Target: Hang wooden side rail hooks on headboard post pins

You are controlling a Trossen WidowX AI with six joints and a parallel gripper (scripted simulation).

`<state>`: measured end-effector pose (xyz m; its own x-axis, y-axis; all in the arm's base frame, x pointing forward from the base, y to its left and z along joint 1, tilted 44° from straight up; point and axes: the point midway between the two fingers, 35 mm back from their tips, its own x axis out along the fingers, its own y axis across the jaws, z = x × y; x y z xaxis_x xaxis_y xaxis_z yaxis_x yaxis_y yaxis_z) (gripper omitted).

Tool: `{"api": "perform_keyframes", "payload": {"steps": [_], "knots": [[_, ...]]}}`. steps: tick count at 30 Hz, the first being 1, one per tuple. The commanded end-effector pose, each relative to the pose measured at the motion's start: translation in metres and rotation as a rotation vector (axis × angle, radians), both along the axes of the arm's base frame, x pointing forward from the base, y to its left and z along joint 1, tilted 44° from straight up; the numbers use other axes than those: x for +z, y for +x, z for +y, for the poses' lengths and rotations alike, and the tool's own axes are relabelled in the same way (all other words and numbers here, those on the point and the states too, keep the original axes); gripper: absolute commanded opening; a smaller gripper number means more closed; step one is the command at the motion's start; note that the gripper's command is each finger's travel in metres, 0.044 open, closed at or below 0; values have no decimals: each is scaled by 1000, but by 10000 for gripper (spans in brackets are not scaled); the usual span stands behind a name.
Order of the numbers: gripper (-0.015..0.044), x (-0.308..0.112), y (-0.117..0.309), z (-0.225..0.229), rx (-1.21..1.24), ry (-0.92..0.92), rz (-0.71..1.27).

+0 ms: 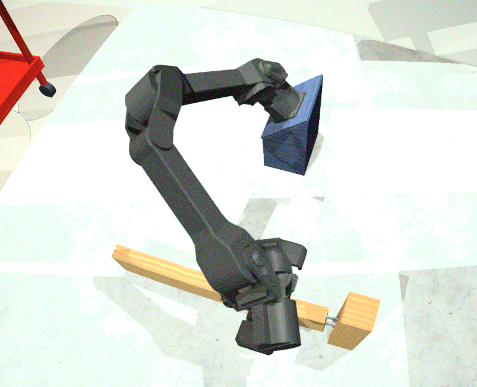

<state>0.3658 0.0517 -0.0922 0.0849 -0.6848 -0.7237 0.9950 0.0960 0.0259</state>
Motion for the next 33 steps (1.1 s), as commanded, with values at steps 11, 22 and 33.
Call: {"api": "perform_keyframes", "payload": {"steps": [11,22,33], "knots": [[0,0,0,5,4,4,-5],[0,-1,0,6,4,5,-5],[0,-2,1,7,4,5,-5]]}}
